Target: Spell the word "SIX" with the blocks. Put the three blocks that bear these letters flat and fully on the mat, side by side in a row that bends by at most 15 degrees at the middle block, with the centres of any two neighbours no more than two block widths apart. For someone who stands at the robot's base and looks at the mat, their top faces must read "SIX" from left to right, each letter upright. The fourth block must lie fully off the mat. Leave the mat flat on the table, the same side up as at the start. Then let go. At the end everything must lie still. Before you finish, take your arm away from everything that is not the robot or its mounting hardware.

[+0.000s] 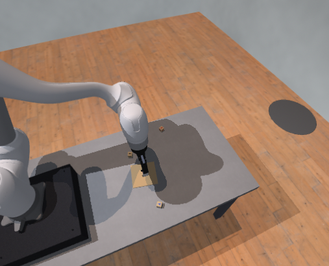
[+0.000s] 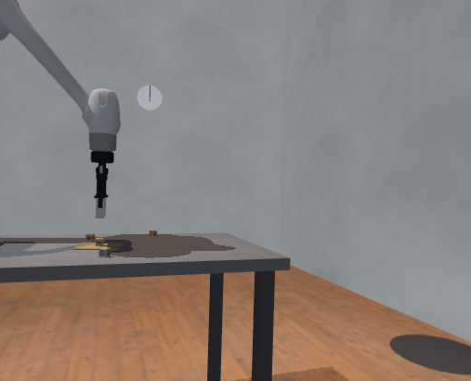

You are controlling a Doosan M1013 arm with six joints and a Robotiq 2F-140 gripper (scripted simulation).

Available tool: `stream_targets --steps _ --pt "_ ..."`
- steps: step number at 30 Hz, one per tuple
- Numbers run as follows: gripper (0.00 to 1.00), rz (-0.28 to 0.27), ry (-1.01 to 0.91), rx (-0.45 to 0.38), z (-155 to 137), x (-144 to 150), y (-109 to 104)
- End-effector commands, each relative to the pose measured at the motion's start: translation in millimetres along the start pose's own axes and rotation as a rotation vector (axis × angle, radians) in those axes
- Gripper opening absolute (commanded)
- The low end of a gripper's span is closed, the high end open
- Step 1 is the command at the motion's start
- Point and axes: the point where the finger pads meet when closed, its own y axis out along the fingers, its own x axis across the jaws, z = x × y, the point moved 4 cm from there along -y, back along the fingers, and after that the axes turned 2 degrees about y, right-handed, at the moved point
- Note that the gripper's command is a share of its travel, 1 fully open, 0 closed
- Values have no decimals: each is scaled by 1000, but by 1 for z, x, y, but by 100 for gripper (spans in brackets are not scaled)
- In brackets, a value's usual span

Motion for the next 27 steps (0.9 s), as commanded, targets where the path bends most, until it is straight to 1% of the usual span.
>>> stream_targets --steps 1,15,17,19,23,25,26,27 --pt "100 2 2 -2 0 -1 -4" --pt "100 2 -15 -2 2 -3 -4" --pt "100 2 -68 -2 9 -8 -4" --pt "100 2 -168 -2 22 -19 -5" --pt "100 3 -305 -1 39 -34 -5" --pt "100 3 -305 -1 39 -34 -5" --pt "100 3 -386 -1 49 -43 -5" --pt "100 3 -412 -1 52 -46 -5"
